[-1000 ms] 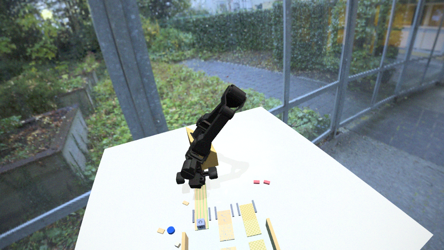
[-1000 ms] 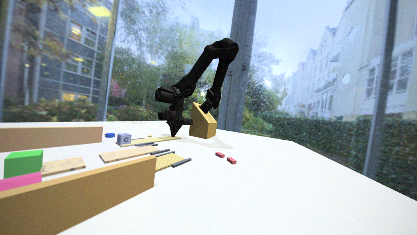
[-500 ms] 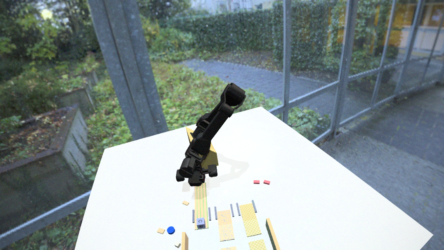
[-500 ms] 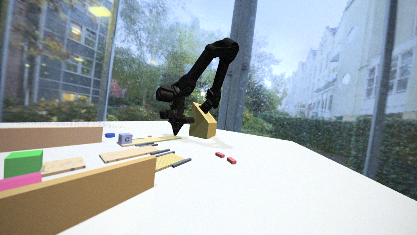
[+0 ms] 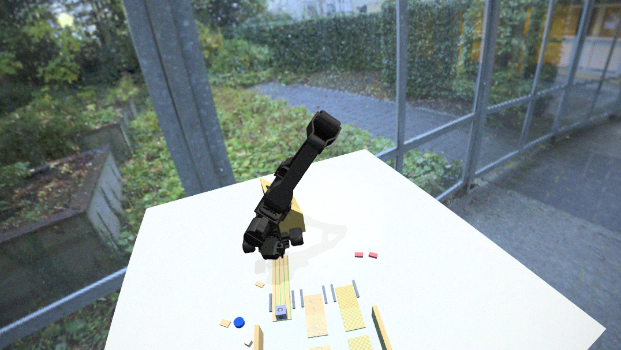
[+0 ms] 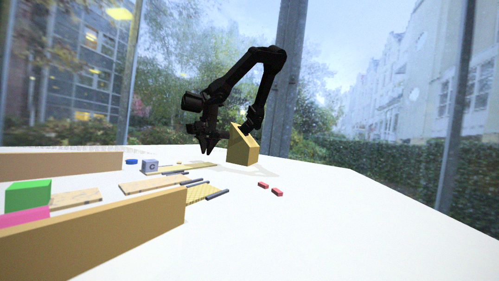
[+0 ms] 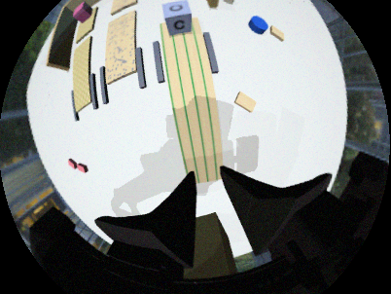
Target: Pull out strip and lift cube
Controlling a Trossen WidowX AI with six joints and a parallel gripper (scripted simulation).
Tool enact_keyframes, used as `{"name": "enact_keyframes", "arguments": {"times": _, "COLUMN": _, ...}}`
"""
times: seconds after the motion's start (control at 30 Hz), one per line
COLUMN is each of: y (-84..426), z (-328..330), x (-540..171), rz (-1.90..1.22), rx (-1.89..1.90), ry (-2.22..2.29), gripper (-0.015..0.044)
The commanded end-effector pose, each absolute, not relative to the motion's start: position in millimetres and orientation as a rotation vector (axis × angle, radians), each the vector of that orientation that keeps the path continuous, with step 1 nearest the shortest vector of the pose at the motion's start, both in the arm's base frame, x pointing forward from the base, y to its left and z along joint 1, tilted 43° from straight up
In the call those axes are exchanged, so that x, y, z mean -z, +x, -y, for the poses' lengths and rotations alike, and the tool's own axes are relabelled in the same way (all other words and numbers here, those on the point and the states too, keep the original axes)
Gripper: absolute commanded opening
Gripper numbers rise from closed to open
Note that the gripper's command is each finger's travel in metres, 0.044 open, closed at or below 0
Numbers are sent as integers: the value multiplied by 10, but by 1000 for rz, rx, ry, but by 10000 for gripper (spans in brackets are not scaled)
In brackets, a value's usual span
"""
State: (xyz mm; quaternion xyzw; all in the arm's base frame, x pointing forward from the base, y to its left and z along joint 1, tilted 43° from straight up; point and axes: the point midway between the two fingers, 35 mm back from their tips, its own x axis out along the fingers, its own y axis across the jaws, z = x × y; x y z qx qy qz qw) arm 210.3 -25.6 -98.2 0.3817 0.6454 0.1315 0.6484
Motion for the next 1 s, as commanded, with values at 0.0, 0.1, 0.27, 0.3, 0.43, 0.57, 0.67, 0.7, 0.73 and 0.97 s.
{"name": "enact_keyframes", "arguments": {"times": 0.0, "y": 2246, "z": 320, "x": 988, "rz": -1463, "rx": -303, "ry": 862, "gripper": 236}}
{"name": "enact_keyframes", "arguments": {"times": 0.1, "y": 2333, "z": 364, "x": 993, "rz": -1462, "rx": -303, "ry": 861, "gripper": 315}}
{"name": "enact_keyframes", "arguments": {"times": 0.27, "y": 2468, "z": 431, "x": 1005, "rz": -1462, "rx": -303, "ry": 861, "gripper": 440}}
{"name": "enact_keyframes", "arguments": {"times": 0.3, "y": 2495, "z": 444, "x": 1007, "rz": -1461, "rx": -303, "ry": 861, "gripper": 440}}
{"name": "enact_keyframes", "arguments": {"times": 0.43, "y": 2605, "z": 496, "x": 1015, "rz": -1461, "rx": -303, "ry": 860, "gripper": 440}}
{"name": "enact_keyframes", "arguments": {"times": 0.57, "y": 2716, "z": 548, "x": 1021, "rz": -1460, "rx": -303, "ry": 860, "gripper": 440}}
{"name": "enact_keyframes", "arguments": {"times": 0.67, "y": 2799, "z": 587, "x": 1026, "rz": -1459, "rx": -303, "ry": 859, "gripper": 440}}
{"name": "enact_keyframes", "arguments": {"times": 0.7, "y": 2826, "z": 599, "x": 1027, "rz": -1459, "rx": -303, "ry": 859, "gripper": 440}}
{"name": "enact_keyframes", "arguments": {"times": 0.73, "y": 2855, "z": 612, "x": 1029, "rz": -1459, "rx": -303, "ry": 859, "gripper": 440}}
{"name": "enact_keyframes", "arguments": {"times": 0.97, "y": 3049, "z": 700, "x": 1037, "rz": -1458, "rx": -303, "ry": 858, "gripper": 440}}
